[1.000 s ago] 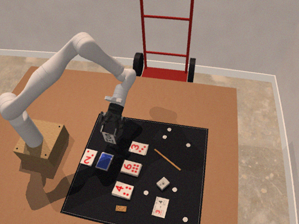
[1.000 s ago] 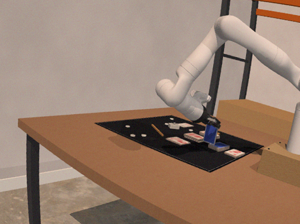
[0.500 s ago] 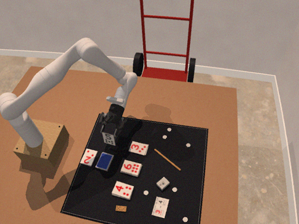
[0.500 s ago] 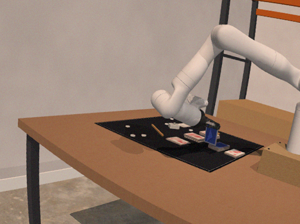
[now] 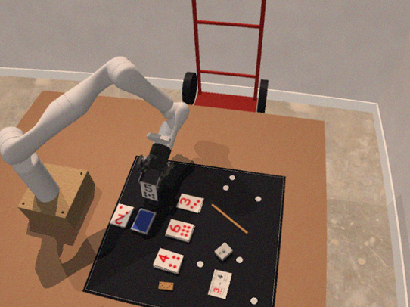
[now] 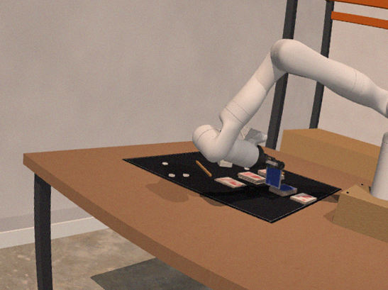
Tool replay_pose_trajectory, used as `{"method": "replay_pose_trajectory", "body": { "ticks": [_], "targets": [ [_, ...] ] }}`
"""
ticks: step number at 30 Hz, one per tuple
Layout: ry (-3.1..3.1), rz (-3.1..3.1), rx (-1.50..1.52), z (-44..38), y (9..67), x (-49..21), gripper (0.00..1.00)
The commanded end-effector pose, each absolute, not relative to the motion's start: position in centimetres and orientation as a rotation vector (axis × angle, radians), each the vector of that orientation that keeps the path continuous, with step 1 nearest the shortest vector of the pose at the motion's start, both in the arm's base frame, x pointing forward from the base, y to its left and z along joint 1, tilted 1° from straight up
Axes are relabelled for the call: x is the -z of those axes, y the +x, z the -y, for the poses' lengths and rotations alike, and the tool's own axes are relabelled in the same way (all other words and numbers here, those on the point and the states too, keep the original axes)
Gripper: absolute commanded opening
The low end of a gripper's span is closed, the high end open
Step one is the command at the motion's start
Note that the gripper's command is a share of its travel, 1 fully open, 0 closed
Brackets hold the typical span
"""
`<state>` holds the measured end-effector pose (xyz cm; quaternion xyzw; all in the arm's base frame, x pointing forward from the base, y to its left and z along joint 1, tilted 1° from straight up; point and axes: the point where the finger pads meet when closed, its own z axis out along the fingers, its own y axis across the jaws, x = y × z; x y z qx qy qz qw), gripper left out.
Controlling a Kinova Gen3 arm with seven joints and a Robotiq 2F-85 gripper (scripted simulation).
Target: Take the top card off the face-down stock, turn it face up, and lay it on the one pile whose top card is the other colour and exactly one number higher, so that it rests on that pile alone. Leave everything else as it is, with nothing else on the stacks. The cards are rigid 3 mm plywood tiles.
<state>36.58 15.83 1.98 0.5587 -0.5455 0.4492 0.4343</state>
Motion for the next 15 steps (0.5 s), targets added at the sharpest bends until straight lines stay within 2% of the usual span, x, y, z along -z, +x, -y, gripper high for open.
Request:
{"method": "replay_pose_trajectory", "body": {
  "ticks": [1,15],
  "targets": [
    [1.387,1.352,-1.123,-15.84,36.56,-1.84,0.71],
    [1.376,1.342,-1.131,-15.86,36.55,-1.81,0.71]
  ]
}}
